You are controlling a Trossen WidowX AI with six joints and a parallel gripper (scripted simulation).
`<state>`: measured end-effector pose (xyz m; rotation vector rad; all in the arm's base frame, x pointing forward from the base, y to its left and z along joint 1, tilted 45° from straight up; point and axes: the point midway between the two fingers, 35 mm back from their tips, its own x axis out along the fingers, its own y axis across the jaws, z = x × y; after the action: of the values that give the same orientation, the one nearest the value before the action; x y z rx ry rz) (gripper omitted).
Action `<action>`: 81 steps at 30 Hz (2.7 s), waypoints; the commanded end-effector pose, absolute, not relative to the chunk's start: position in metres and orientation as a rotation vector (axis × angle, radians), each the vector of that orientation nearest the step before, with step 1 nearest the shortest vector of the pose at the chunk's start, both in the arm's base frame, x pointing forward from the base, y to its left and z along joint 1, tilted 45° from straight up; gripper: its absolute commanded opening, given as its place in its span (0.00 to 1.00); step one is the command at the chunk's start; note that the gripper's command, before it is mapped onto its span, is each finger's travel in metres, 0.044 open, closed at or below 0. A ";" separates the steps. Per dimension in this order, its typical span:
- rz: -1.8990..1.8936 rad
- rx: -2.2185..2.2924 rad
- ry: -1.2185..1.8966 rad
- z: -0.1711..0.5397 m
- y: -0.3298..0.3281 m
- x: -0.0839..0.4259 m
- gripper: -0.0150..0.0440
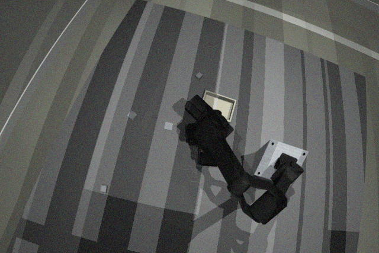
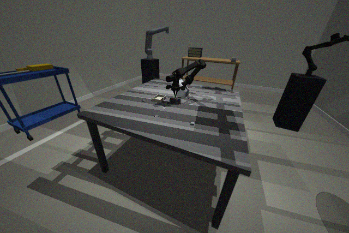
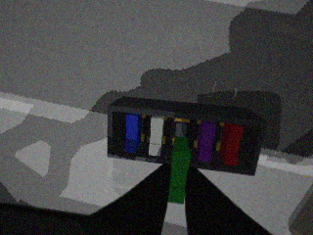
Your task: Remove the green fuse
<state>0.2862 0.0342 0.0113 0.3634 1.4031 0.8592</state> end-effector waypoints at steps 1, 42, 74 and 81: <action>0.857 0.352 1.394 0.018 0.027 0.289 0.25; 0.846 0.341 1.396 -0.091 -0.097 0.308 0.25; 0.851 0.343 1.393 -0.131 -0.085 0.303 0.25; 0.854 0.332 1.392 -0.133 -0.084 0.304 0.30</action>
<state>0.3040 -0.0831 -0.1334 0.3319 1.3927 0.8543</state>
